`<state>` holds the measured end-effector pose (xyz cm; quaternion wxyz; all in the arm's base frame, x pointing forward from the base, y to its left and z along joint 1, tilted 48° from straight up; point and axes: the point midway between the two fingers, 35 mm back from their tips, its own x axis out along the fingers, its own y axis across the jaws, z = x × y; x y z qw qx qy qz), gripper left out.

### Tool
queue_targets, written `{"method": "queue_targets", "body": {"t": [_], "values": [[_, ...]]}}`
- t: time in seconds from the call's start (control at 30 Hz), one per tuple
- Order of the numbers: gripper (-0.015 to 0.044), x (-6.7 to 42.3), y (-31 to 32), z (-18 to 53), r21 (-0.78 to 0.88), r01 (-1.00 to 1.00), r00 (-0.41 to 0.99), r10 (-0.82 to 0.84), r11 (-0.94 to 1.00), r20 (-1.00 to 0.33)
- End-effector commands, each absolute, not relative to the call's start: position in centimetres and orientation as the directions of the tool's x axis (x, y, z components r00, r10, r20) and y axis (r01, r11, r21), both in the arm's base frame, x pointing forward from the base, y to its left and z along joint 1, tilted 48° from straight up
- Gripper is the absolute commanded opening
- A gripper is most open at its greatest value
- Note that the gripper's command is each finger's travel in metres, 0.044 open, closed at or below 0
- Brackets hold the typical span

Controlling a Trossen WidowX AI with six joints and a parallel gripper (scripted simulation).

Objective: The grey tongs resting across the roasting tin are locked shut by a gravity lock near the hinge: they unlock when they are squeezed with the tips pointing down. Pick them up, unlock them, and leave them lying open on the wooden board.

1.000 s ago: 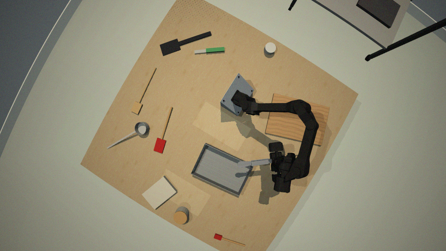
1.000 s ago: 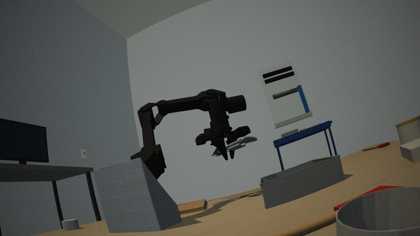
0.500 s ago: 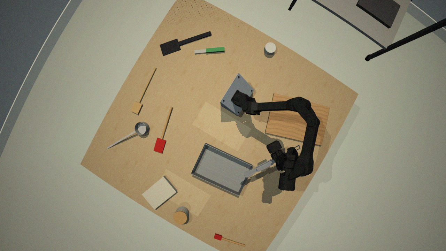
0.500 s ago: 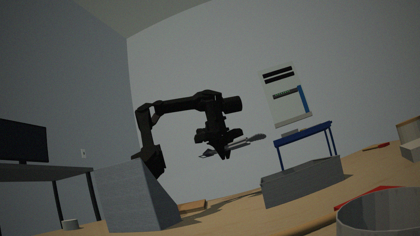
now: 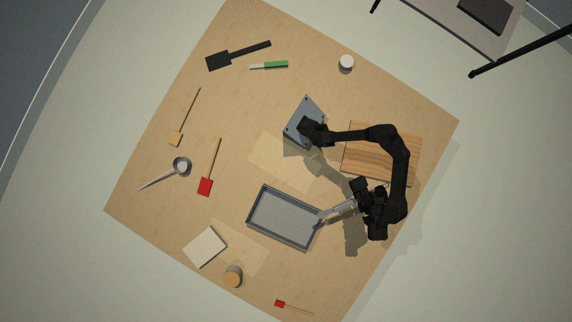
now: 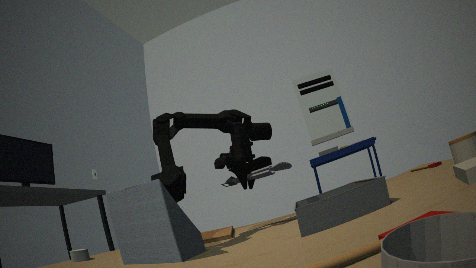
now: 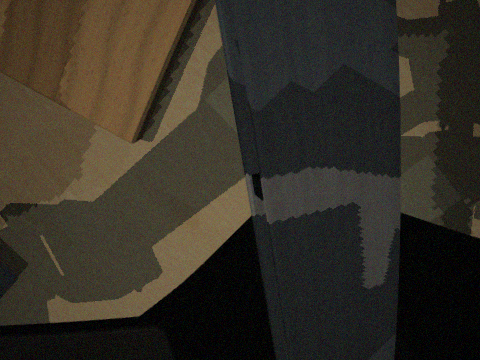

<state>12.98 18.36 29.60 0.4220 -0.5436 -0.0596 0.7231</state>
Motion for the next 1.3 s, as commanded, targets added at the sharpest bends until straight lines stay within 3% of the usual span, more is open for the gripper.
{"method": "queue_targets", "body": {"t": [0.0, 1.27], "values": [[-0.015, 12.2, 18.8, 29.5, -0.514, -0.565, -0.056, 0.652, -0.645, -0.756], [-0.015, 4.1, 21.4, 29.0, -0.337, -0.711, -0.021, 0.497, -0.617, -0.867]]}}
